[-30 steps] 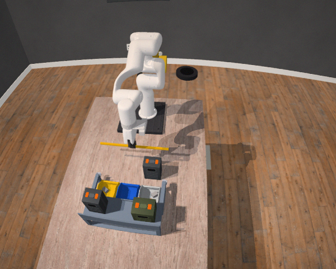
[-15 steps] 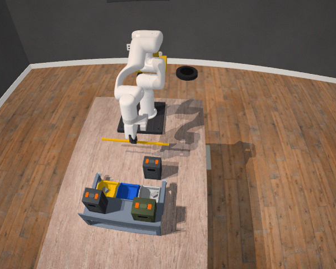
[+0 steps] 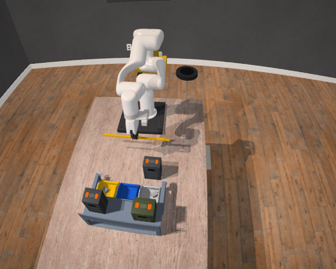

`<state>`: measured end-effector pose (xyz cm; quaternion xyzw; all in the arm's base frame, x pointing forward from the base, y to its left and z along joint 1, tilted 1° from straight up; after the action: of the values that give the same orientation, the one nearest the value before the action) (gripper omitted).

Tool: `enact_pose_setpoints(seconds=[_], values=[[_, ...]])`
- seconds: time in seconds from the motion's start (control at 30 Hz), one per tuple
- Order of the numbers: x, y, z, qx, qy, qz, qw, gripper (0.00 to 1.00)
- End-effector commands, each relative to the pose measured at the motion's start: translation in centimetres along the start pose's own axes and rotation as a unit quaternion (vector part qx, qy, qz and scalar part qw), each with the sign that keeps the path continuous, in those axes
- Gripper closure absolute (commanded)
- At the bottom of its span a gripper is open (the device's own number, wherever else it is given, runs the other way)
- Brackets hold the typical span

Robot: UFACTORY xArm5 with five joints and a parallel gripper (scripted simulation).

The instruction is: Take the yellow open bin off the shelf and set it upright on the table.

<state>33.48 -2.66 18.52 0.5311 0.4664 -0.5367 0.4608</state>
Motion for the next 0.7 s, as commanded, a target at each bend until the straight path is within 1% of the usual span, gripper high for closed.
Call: enact_pose_setpoints(seconds=[0.0, 0.23, 0.5, 0.67], values=[[-0.2, -0.8, 0.1, 0.0, 0.0, 0.002, 1.0, 1.0], [-0.2, -2.2, 0.2, 0.0, 0.0, 0.002, 1.0, 1.0], [-0.2, -2.2, 0.2, 0.0, 0.0, 0.002, 1.0, 1.0], [0.5, -2.2, 0.2, 0.0, 0.0, 0.002, 1.0, 1.0]])
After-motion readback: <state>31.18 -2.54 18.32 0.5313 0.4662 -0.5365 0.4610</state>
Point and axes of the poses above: the point where the finger pads meet when closed, its own x axis out along the fingers, its own y axis across the jaws, z = x × y, the point moved 4 cm from there along -x, back along the fingers, and after that the axes turned 5 degrees about x, right-handed, at the moved point
